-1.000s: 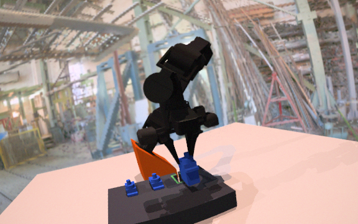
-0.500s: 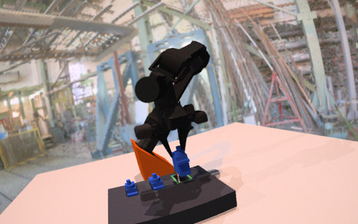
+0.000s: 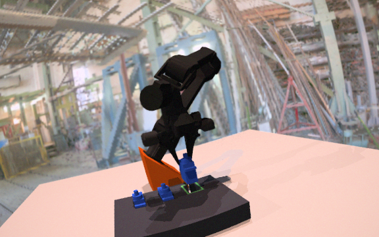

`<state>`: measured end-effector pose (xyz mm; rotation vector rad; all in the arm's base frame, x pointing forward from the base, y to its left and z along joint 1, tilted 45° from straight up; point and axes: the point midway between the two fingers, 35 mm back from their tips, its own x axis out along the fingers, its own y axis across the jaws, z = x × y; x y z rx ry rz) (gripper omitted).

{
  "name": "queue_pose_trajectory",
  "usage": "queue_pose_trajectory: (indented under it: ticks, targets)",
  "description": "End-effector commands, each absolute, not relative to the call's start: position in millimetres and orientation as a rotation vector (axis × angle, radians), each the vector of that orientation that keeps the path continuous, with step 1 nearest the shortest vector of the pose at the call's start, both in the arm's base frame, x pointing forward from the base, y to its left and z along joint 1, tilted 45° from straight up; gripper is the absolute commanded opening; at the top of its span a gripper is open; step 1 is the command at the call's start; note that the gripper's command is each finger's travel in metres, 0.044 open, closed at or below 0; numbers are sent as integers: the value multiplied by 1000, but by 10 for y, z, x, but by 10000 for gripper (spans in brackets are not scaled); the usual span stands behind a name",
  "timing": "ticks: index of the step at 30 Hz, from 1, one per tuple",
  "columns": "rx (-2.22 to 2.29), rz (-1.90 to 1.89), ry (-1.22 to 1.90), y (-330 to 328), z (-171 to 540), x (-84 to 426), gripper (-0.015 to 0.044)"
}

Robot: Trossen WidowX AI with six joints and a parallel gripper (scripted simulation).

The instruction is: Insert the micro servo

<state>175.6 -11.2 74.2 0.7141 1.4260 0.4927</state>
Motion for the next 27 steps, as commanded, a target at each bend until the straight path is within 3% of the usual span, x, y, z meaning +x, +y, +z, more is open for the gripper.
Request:
queue_pose_trajectory:
  ticks: [1,27]
  targets:
    - [714,490,1425,-72,706,1754,0]
    - [715,491,1424,36,597,1772,0]
